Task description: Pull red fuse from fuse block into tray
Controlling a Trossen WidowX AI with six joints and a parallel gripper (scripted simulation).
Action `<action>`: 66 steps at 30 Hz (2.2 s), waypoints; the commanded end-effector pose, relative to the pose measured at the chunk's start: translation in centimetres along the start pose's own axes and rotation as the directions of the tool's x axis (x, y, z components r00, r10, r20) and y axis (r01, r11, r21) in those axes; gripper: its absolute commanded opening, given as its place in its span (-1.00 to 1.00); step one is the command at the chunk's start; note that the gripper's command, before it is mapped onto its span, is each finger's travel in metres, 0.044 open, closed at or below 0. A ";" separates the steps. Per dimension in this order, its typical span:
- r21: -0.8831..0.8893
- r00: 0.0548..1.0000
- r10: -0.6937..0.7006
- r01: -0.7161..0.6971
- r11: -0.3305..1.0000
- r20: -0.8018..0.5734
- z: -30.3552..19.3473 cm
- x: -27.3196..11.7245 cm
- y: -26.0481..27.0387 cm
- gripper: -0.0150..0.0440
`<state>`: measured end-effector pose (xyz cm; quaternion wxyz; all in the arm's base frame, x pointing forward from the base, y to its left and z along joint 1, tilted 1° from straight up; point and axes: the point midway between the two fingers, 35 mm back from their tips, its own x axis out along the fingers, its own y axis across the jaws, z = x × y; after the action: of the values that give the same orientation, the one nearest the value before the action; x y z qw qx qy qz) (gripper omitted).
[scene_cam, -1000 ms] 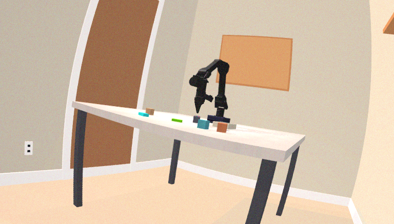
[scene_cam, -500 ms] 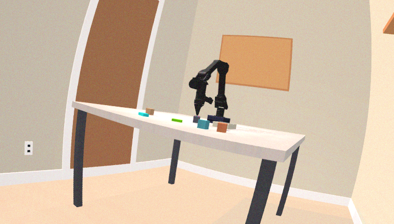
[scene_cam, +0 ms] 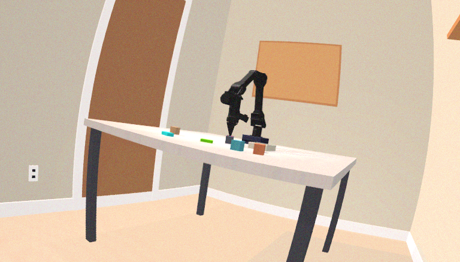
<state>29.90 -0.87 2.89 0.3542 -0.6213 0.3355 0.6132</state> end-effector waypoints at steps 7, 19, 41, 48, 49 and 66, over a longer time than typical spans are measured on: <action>-0.003 1.000 0.003 -0.003 1.000 -0.003 0.0 0.9 0.1 -0.24; 0.000 1.000 0.001 -0.001 1.000 0.001 0.0 0.8 0.0 -0.40; -0.001 1.000 0.001 -0.001 1.000 0.000 0.0 0.1 0.0 -0.49; -0.001 1.000 0.002 -0.002 1.000 0.000 0.0 -0.3 0.0 -0.49; -0.001 1.000 0.002 -0.002 1.000 0.000 0.0 -0.3 0.0 -0.49; -0.002 1.000 0.002 -0.002 1.000 -0.001 -0.1 -1.2 0.0 -0.49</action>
<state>29.96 -0.87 3.88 0.3542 -0.6212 0.3356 0.6132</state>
